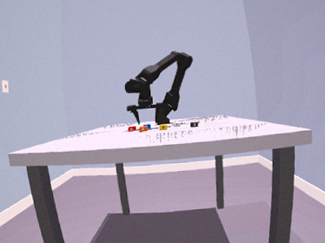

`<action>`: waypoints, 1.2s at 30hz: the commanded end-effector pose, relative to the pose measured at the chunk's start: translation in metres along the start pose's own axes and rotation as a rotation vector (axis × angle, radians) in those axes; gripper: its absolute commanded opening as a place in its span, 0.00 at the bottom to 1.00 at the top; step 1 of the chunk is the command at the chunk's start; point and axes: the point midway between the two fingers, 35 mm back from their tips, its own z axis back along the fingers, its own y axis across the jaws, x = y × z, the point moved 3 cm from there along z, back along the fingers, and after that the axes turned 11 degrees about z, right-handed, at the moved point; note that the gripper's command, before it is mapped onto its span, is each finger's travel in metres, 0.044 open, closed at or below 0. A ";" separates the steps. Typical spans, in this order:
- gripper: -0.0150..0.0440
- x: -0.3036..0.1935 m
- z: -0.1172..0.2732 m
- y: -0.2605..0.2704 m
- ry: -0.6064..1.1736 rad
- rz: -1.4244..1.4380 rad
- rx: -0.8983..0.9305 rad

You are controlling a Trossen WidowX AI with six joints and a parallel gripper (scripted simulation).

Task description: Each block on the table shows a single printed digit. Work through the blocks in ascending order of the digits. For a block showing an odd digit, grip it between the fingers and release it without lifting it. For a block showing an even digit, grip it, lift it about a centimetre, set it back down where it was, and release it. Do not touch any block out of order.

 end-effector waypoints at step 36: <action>0.68 -0.001 -0.012 0.001 -0.001 -0.006 0.008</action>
